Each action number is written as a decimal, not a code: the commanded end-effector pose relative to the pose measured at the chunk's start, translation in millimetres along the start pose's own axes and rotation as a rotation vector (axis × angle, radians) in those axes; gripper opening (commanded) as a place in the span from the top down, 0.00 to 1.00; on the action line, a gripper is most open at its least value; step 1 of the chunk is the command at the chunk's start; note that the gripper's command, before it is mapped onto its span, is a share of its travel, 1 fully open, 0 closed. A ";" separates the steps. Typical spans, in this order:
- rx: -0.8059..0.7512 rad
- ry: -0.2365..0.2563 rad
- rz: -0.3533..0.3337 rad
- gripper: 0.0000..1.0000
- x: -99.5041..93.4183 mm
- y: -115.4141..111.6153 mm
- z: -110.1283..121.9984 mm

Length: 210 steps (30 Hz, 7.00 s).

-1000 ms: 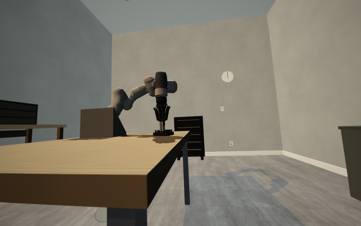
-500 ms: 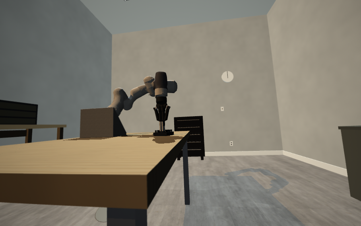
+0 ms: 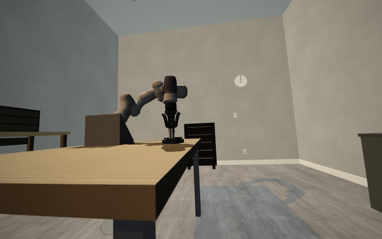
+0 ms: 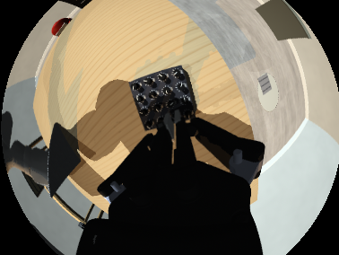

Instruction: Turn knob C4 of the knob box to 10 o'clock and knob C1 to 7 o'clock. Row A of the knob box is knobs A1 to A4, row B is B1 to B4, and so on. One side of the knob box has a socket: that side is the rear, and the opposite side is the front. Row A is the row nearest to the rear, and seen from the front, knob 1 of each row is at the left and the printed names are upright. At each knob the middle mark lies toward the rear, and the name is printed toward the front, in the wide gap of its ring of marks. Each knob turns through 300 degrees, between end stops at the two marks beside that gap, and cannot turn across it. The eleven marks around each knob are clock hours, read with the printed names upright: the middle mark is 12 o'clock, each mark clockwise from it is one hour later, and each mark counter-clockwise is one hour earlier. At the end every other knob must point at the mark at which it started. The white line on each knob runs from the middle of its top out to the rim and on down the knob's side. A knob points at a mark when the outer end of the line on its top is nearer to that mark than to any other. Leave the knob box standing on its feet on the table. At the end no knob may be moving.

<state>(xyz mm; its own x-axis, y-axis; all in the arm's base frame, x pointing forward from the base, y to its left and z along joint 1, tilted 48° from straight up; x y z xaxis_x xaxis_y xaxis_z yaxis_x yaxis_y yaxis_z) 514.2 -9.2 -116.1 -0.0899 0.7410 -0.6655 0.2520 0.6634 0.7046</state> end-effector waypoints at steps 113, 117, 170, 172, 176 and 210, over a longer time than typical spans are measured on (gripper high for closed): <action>-1.531 0.002 -0.002 0.95 1.8 -0.3 -0.6; -1.531 0.002 -0.002 0.95 1.8 -0.3 -0.6; -1.531 0.002 -0.002 0.88 -35.5 -0.2 -0.6; -1.531 0.002 -0.002 0.88 -35.5 -0.2 -0.6; -1.531 0.002 -0.002 0.88 -36.2 -0.2 -0.6; -1.054 0.014 0.002 0.88 -38.0 -4.2 -4.3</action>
<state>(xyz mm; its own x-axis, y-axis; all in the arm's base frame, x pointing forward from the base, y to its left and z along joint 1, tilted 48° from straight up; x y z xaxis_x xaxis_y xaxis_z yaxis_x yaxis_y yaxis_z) 511.0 -40.9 -94.9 -0.0974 0.7348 -0.6713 -0.8034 0.3401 0.4887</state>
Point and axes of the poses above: the point where the finger pads meet when closed, its own x axis out along the fingers, its own z axis across the jaws, y = z × x, the point moved 5 cm from there along -x, back along the fingers, and after that the axes turned 7 degrees about x, right-handed, at the moved point
